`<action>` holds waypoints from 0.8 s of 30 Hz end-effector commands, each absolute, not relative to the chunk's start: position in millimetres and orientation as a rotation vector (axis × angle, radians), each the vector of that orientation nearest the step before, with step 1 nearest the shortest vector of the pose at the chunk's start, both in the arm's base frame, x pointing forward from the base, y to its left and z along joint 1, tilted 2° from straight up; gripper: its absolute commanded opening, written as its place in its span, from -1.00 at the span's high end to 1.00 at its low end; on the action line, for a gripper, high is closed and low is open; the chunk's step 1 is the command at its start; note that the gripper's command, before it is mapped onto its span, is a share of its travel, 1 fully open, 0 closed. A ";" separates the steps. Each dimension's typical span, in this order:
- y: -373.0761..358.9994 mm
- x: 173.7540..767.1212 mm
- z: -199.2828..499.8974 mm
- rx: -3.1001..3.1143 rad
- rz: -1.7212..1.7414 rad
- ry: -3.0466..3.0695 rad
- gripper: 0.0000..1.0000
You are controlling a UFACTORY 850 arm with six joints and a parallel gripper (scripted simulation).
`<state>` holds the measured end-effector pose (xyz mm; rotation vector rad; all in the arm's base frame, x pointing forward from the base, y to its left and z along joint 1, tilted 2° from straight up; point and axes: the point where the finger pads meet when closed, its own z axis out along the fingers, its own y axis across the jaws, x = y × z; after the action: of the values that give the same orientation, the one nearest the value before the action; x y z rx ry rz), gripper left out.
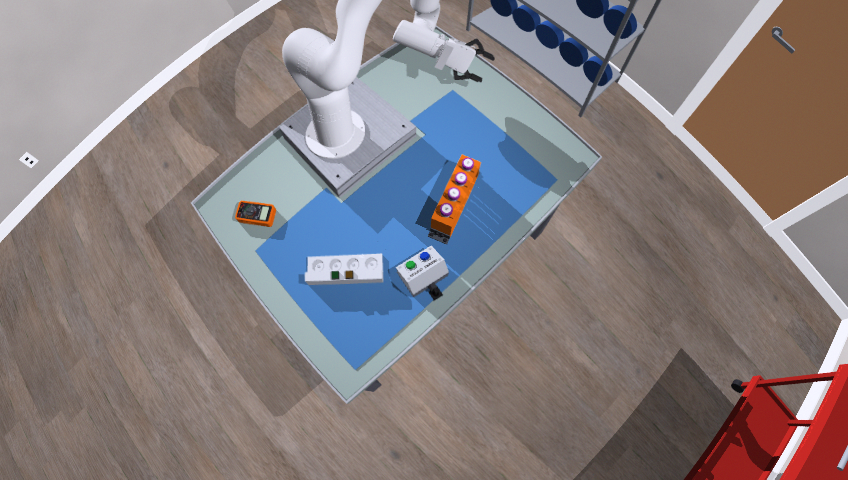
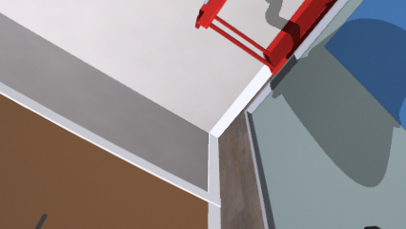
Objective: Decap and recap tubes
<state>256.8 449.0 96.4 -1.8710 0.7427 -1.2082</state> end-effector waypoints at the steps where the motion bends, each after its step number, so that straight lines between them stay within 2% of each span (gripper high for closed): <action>1: 449.4 256.9 96.9 -1.869 -1.208 0.743 -1.00; 17: 449.4 256.9 96.9 -1.869 -1.208 0.743 -1.00; 18: 449.4 256.9 96.9 -1.869 -1.208 0.743 0.08; 24: 449.4 256.9 96.9 -1.869 -1.208 0.743 0.08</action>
<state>256.8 449.0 96.4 -1.8710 0.7427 -1.2082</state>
